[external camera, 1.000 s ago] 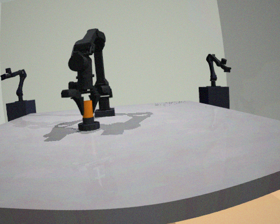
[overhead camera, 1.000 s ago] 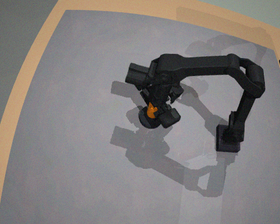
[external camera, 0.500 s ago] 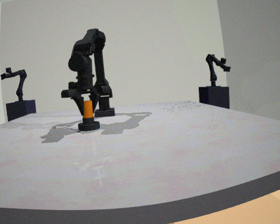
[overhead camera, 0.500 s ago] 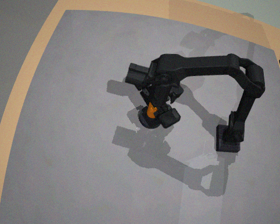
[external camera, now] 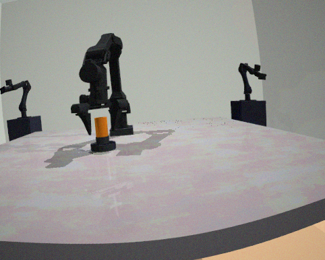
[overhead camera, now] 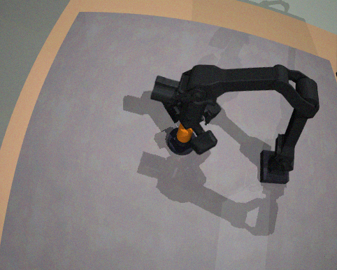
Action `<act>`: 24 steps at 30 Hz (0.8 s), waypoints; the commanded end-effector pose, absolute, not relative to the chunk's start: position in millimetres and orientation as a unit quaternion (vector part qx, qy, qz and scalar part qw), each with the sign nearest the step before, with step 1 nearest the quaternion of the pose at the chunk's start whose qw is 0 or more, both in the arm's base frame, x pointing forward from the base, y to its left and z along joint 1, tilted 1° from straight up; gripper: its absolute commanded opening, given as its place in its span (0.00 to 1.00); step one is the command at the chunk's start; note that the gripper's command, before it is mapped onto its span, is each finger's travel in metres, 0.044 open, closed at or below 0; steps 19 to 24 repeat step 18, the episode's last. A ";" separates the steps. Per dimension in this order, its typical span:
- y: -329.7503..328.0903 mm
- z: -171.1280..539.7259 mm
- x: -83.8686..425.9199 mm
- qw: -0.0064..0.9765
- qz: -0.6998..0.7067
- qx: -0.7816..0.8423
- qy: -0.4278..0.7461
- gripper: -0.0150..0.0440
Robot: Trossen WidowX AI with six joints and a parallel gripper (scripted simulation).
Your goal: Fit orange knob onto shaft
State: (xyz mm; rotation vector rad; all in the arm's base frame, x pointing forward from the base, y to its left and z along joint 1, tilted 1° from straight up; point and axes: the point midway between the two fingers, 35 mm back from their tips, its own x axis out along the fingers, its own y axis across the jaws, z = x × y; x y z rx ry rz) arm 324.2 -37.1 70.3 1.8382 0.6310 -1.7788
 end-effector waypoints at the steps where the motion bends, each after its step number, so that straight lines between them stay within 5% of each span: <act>1: -37.0 70.6 324.0 0.251 -0.654 0.675 0.232 1.00; 10: -35.8 164.2 320.7 0.251 -0.654 0.675 0.232 1.00; 24: -36.1 166.6 323.7 0.251 -0.653 0.676 0.232 1.00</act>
